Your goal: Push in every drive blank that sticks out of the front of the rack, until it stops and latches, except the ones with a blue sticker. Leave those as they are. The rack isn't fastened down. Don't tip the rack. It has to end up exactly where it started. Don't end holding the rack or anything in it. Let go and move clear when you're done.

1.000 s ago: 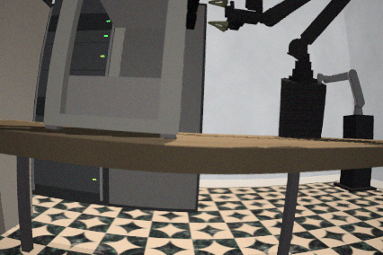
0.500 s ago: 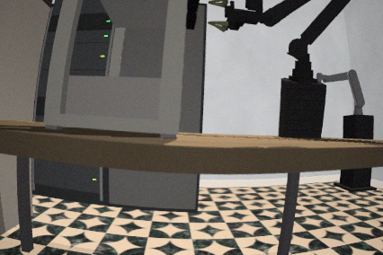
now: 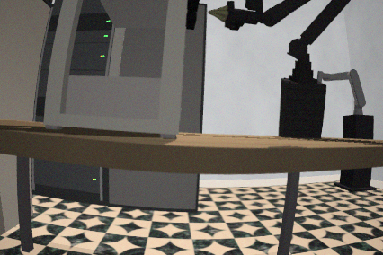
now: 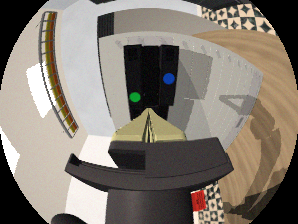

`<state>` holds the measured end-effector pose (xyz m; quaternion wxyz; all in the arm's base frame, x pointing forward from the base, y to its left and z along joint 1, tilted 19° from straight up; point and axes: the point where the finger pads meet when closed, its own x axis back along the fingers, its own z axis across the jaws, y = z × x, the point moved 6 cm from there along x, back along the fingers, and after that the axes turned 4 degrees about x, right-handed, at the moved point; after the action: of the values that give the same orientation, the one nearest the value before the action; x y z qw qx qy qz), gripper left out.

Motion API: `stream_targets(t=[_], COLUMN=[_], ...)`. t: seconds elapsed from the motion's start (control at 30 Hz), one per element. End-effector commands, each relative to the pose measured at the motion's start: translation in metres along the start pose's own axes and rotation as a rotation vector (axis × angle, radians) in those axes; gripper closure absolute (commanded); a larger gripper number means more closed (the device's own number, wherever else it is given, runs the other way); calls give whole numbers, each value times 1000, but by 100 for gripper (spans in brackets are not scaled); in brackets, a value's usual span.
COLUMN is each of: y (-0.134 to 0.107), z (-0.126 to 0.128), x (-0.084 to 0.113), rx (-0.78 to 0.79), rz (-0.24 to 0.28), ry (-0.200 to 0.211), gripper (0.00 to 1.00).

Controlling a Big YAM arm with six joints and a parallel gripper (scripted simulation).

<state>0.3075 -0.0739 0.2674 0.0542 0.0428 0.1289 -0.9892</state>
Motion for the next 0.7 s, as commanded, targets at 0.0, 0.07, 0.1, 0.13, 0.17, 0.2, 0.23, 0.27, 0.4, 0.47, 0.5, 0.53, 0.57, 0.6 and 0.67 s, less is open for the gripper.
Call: stream_targets(t=[0.0,0.07,0.1,0.13,0.17,0.2,0.23,0.27,0.4,0.47,0.5,0.53,0.57,0.6,0.67], y=[-4,-4,-4,-4,-4,-4,-4,-4,-4,-4,-4,-4,-4,-4,3], z=[0,0,0,0,0,0,0,0,0,0,0,0,0,0,2], x=[0,0,0,0,0,0,0,0,0,0,0,0,0,0,3], rx=[-7,-7,-7,-7,-7,-7,-7,-7,-7,-7,-7,-7,-7,-7,-7], rz=[14,14,14,14,14,14,14,14,14,14,14,14,14,14,-3], ry=[8,8,8,8,8,8,8,8,8,8,8,8,8,8,11], gripper=[100,100,100,100,100,100,100,100,100,100,100,100,100,100,100])
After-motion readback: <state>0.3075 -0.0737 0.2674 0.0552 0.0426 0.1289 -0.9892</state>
